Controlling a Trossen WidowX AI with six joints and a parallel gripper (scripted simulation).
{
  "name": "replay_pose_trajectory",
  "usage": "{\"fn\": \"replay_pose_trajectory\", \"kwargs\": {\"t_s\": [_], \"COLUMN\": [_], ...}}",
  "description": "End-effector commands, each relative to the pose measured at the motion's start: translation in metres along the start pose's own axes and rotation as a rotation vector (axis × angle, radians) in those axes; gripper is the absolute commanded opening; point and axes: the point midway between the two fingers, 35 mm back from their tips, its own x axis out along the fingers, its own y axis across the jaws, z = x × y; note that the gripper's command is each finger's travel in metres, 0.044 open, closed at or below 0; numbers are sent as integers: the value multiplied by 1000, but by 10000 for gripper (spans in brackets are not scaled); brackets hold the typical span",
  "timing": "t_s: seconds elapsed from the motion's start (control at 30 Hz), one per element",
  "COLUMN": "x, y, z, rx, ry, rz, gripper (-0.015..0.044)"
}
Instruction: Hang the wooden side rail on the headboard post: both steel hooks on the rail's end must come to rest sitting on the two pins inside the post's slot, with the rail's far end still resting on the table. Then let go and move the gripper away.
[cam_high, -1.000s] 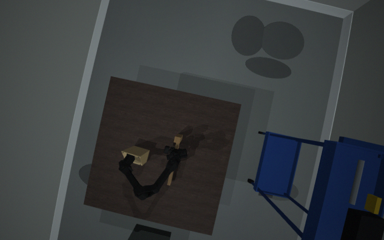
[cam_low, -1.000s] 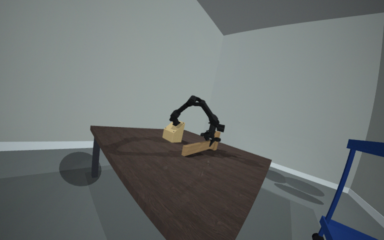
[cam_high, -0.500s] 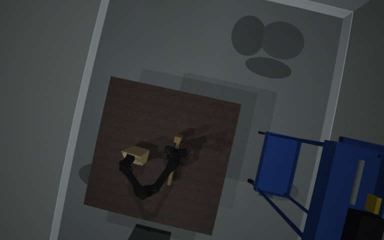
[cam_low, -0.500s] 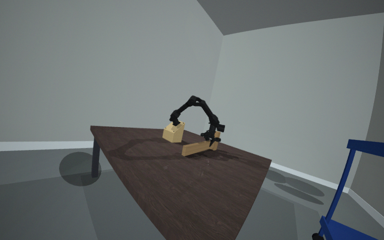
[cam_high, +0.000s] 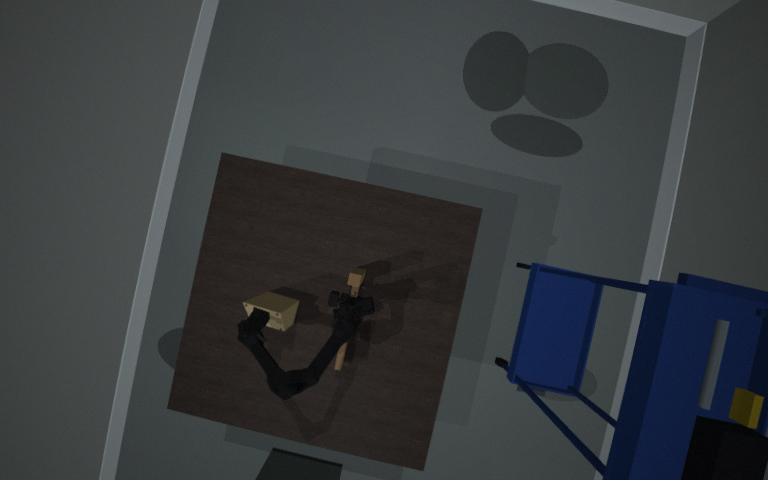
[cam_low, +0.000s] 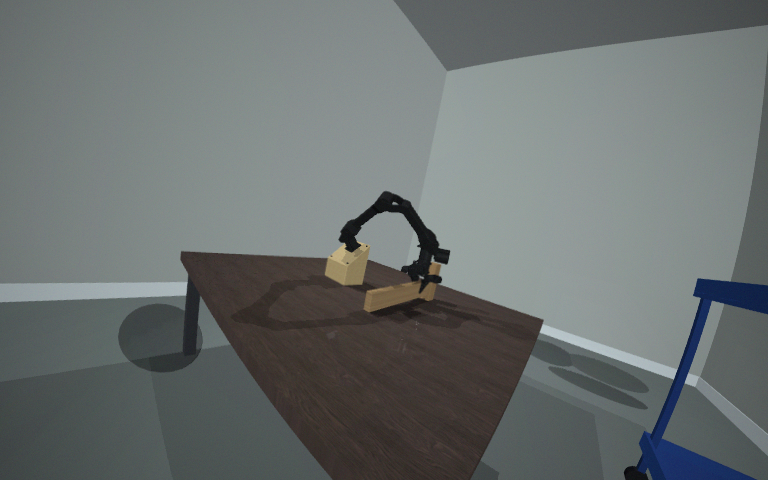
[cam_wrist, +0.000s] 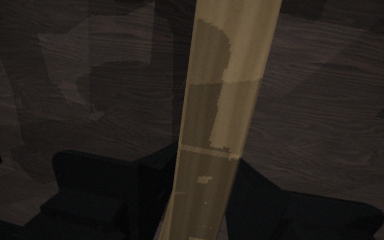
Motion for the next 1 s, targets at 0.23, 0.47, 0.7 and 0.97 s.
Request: {"fn": "replay_pose_trajectory", "kwargs": {"t_s": [0.23,0.47,0.7,0.97], "x": [-1,0,2,3], "y": [0,0,0,0], "z": [-3,-3,-3,-3], "rx": [-1,-1,-1,-1], "ry": [4,4,4,4], "rz": [6,6,6,6], "gripper": [0,0,0,0]}}
